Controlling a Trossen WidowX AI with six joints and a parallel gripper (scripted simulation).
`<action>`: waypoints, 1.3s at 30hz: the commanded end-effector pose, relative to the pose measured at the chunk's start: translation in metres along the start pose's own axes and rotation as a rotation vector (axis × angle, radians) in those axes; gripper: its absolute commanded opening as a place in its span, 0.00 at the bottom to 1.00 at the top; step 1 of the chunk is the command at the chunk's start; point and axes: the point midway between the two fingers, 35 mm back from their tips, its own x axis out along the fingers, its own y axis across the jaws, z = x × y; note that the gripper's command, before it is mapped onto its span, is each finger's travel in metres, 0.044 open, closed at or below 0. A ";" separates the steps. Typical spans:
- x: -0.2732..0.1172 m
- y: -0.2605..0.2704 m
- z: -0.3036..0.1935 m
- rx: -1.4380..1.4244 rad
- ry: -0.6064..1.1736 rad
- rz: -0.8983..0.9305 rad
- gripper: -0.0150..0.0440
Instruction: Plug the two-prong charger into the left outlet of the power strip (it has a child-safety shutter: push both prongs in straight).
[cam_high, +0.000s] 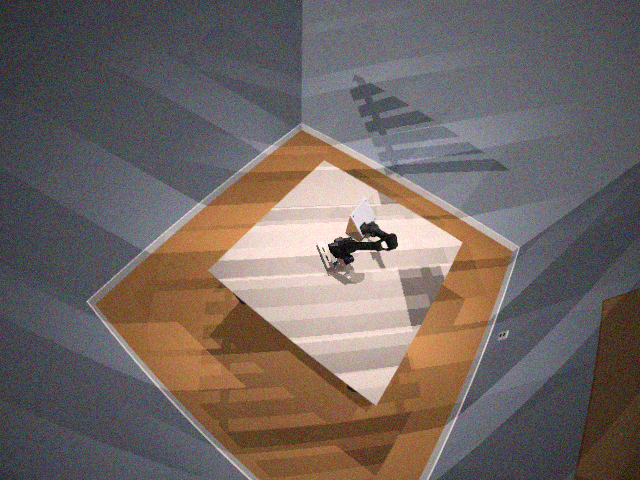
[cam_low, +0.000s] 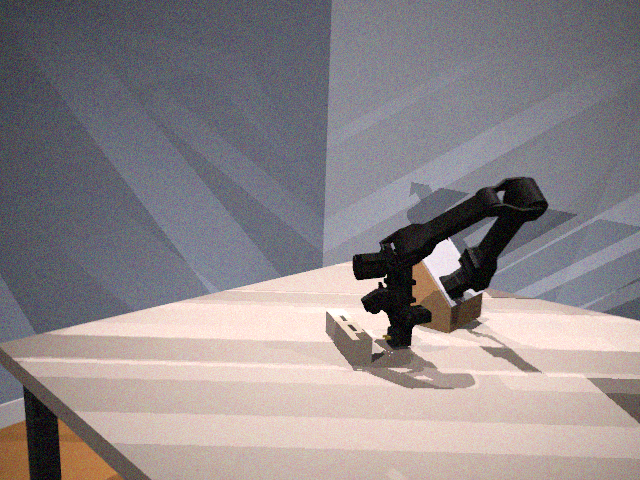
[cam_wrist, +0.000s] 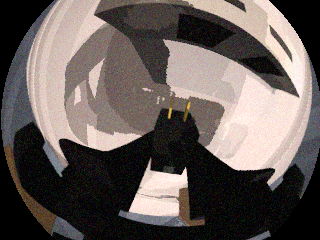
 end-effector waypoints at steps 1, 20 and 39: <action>-0.001 -0.001 0.007 0.016 0.000 0.007 0.25; -0.002 -0.003 0.030 0.036 0.000 0.008 0.25; -0.002 -0.005 0.043 0.048 0.000 0.009 0.25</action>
